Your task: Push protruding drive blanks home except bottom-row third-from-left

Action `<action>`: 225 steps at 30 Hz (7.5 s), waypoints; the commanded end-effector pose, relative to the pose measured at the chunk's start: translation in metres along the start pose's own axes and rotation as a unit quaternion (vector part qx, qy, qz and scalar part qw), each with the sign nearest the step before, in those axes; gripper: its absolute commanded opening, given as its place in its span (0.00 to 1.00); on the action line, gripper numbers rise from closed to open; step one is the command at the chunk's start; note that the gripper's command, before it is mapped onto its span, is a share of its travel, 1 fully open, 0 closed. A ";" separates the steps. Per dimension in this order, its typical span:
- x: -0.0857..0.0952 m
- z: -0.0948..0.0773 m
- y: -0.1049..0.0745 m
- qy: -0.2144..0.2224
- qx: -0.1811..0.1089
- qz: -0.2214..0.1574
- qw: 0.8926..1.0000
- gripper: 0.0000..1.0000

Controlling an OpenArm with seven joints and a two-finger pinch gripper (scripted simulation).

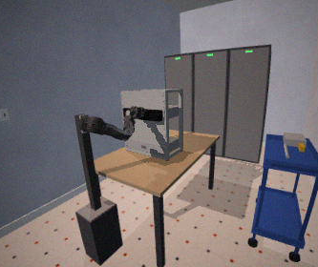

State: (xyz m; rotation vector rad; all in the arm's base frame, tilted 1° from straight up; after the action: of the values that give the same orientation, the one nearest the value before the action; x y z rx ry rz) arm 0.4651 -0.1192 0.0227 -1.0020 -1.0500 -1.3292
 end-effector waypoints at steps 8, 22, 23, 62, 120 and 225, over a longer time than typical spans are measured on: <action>-0.008 -0.010 0.003 0.005 -0.016 0.017 1.000 0.00; -0.013 -0.014 0.005 0.005 -0.016 0.017 1.000 0.00; -0.013 -0.014 0.005 0.005 -0.016 0.017 1.000 0.00; -0.014 -0.014 0.008 0.005 -0.016 0.017 1.000 0.00; -0.012 -0.016 -0.101 0.005 -0.015 0.014 1.000 0.00; -0.034 -0.122 -0.033 0.005 -0.016 0.016 1.000 0.00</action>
State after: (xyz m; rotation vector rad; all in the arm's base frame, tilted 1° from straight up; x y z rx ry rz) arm 0.4341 -0.2306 -0.0414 -1.0322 -0.9963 -1.3285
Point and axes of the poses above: the point where the finger pads meet when closed, its own y axis out along the fingers, its own x axis across the jaws, z = x × y, the point moved 3 cm from there along -y, back along the fingers, and after that the axes turned 14 degrees about y, right-handed, at the moved point
